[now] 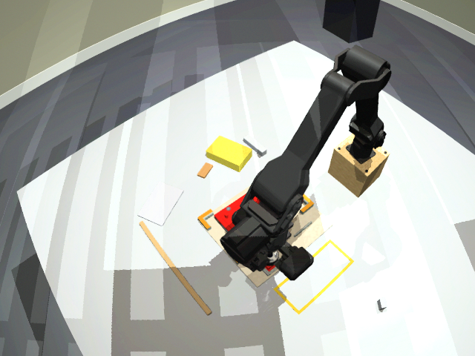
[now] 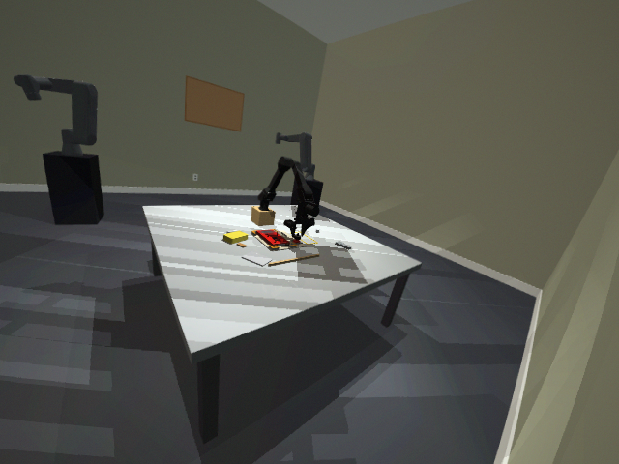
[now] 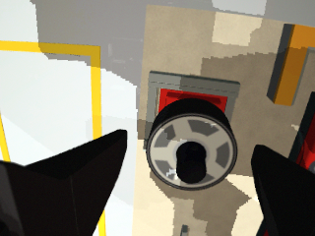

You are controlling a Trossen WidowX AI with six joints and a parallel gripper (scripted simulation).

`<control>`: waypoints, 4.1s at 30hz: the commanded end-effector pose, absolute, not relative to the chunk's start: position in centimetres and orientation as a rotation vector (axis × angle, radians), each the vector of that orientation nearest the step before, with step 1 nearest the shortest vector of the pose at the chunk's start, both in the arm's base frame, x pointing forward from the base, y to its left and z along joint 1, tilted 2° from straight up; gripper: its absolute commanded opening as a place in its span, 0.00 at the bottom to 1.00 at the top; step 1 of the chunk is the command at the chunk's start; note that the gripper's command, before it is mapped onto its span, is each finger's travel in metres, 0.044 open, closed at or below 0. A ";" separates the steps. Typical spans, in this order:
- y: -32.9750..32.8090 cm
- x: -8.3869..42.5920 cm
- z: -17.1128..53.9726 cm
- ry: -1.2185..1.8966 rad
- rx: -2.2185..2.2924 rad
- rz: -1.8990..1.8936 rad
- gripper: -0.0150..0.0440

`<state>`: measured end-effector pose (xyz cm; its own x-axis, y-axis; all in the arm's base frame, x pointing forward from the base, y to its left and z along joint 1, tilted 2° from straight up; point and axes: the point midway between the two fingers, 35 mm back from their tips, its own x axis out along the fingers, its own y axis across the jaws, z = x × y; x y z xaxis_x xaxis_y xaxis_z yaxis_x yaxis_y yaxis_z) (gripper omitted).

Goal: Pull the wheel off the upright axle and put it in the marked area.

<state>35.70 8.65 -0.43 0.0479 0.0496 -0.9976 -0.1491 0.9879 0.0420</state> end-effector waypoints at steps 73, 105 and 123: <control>8.6 35.7 1.4 1.512 -0.079 0.149 0.25; 8.6 35.7 2.5 1.512 -0.079 0.147 0.25; 8.5 35.6 3.1 1.512 -0.079 0.146 0.25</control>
<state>35.64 8.58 2.97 0.0527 0.0501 -0.9974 -0.1475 0.9882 0.0419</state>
